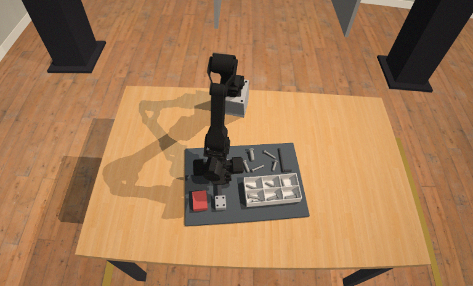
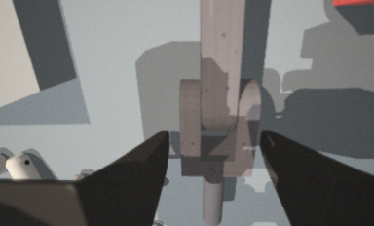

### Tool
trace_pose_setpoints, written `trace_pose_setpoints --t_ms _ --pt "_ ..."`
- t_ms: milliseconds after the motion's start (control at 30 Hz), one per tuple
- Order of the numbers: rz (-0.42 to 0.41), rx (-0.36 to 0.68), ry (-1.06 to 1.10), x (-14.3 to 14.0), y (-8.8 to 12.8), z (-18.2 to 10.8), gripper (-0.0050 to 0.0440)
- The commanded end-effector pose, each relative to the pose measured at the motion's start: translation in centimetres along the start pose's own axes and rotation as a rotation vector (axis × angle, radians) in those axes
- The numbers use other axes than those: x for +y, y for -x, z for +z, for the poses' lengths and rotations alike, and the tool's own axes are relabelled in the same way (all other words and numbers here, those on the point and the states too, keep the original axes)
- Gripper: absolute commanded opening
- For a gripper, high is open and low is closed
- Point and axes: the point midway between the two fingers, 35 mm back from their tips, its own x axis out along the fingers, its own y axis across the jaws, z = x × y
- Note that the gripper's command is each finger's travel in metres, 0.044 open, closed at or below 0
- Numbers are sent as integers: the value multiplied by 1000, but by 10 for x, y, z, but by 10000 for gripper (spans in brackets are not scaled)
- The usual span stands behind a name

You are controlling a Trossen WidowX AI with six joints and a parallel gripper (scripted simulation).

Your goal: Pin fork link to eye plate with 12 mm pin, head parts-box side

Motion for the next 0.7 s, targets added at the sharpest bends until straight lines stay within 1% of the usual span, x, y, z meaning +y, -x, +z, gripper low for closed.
trace_pose_setpoints --t_ms 0,667 --pt "-10 -33 3 -3 12 7 250" --pt "-11 -39 3 -3 30 10 250"
